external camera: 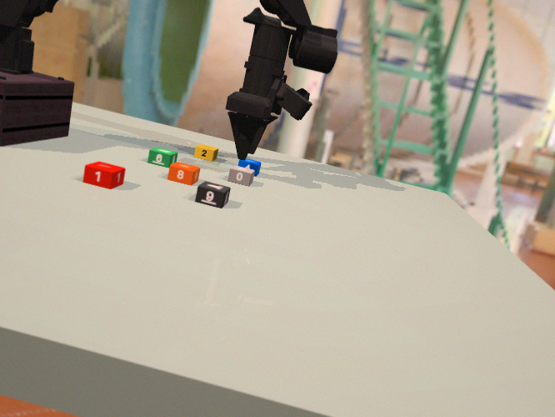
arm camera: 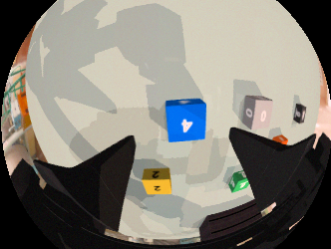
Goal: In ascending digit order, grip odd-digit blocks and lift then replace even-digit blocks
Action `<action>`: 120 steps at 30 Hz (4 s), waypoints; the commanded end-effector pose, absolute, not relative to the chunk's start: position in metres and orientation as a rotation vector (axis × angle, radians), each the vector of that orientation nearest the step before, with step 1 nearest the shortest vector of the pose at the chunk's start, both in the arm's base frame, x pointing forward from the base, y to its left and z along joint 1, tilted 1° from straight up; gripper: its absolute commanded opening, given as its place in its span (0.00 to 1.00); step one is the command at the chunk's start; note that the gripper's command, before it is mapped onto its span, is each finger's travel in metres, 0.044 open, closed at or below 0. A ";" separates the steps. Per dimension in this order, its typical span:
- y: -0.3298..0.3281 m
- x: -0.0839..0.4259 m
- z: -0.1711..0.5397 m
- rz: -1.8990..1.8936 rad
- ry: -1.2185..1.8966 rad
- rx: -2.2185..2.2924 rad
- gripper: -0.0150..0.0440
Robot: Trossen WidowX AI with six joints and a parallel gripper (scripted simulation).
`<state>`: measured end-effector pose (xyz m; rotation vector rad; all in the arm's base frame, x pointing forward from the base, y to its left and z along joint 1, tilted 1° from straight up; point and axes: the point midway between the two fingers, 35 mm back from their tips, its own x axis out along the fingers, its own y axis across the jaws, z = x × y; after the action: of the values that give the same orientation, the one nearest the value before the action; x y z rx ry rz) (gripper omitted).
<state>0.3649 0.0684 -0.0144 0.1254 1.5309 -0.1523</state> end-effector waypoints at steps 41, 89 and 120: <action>0.068 0.365 -0.031 -0.148 1.533 0.121 0.46; 0.068 0.364 -0.016 -0.148 1.533 0.122 0.46; 0.068 0.365 -0.031 -0.148 1.533 0.121 0.93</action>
<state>0.3642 0.0679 -0.0302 0.1193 1.5350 -0.1475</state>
